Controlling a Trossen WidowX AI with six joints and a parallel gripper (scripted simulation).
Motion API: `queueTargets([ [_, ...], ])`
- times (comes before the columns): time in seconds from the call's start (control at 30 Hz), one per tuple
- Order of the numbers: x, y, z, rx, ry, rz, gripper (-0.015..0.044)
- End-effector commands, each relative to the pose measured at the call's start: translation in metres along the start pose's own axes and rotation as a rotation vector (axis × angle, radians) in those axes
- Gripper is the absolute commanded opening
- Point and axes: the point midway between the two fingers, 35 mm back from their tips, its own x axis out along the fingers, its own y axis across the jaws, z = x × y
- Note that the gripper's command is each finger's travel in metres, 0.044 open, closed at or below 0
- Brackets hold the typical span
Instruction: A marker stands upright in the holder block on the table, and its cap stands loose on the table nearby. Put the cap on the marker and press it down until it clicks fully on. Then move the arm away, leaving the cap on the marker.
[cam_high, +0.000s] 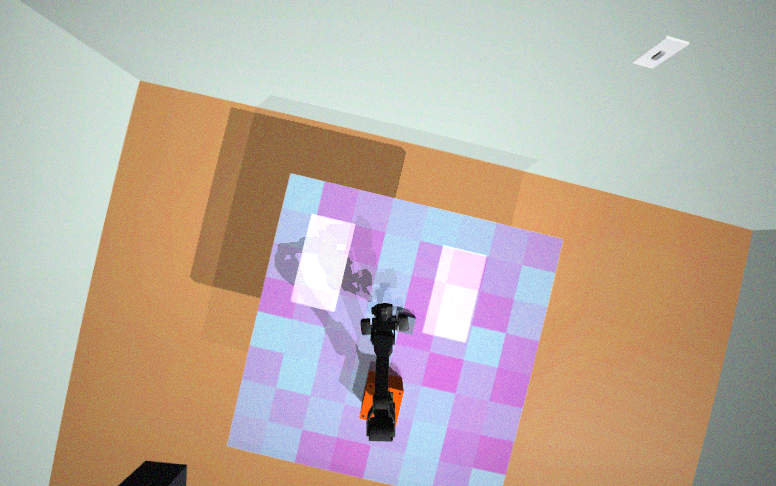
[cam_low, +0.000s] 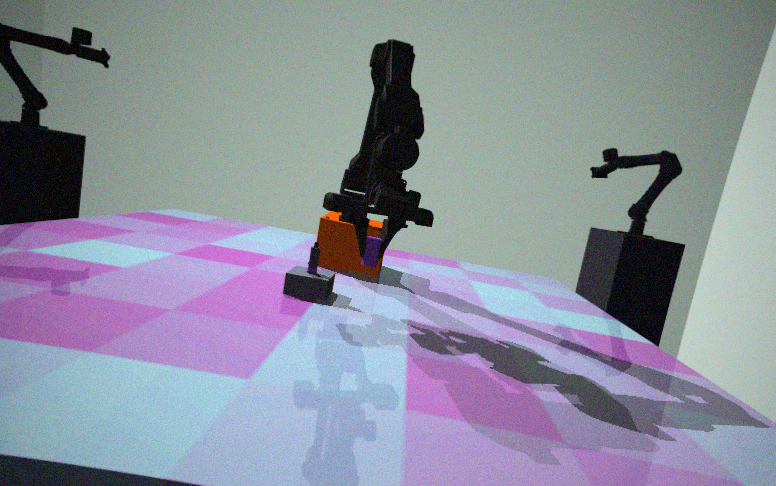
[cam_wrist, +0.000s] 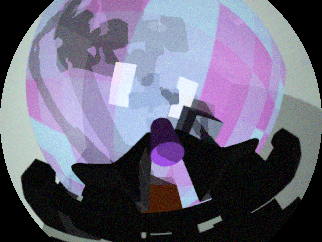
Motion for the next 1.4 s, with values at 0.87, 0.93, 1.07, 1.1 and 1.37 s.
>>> queueTargets([
  [0.87, -0.038, -0.089, -0.05, -0.006, -0.001, -0.004, 0.0],
  [0.93, -0.039, -0.091, -0.052, -0.006, -0.001, -0.004, 0.0],
  [1.07, -0.034, -0.091, -0.052, -0.006, -0.001, -0.004, 0.0],
  [1.1, -0.033, -0.091, -0.052, -0.006, -0.001, -0.004, 0.0],
  [1.37, -0.026, -0.091, -0.051, -0.006, -0.001, -0.004, 0.0],
])
